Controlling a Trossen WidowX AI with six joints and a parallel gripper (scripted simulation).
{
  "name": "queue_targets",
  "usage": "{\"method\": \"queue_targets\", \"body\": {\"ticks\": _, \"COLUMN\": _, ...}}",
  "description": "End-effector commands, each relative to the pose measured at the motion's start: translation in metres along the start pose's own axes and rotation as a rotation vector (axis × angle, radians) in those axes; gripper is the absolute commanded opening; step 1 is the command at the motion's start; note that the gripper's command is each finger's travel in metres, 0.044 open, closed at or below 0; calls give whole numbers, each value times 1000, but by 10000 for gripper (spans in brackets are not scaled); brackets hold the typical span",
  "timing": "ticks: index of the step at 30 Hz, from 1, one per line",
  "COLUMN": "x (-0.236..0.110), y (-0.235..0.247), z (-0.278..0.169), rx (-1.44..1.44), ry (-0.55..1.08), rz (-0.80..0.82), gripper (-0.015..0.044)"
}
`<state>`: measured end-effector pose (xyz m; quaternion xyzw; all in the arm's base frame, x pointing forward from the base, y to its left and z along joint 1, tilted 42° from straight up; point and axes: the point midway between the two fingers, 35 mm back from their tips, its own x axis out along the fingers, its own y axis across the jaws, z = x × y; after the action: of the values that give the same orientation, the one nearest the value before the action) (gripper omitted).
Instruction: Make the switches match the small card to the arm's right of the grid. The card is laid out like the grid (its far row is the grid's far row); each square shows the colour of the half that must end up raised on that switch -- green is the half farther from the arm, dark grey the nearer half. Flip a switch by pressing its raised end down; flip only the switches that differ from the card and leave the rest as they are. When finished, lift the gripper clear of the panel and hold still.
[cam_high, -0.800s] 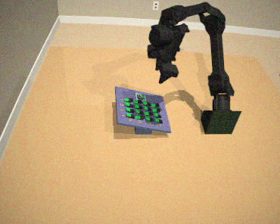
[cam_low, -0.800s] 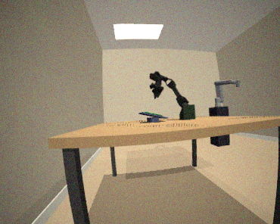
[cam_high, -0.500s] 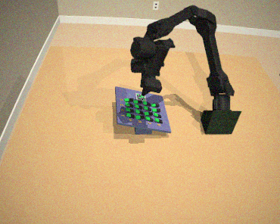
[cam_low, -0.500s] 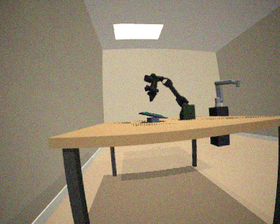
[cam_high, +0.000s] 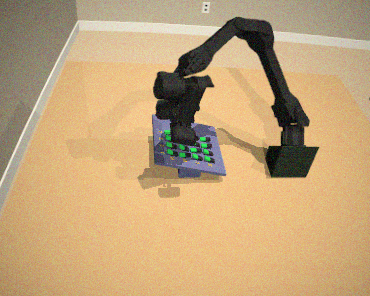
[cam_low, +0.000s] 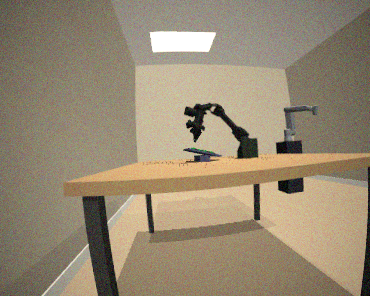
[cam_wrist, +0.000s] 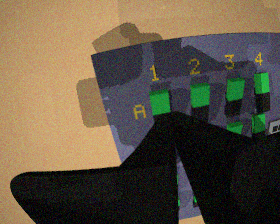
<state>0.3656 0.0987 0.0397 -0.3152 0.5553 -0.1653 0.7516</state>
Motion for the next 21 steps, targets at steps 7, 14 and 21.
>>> {"method": "queue_targets", "body": {"ticks": 7, "x": 20, "y": 1, "z": -3, "rx": -12, "ry": 11, "rz": -4, "gripper": 0}}
{"method": "queue_targets", "body": {"ticks": 14, "x": 28, "y": 1, "z": -2, "rx": -12, "ry": 11, "rz": -4, "gripper": 0}}
{"method": "queue_targets", "body": {"ticks": 21, "x": 34, "y": 1, "z": -2, "rx": -12, "ry": 10, "rz": -4, "gripper": 0}}
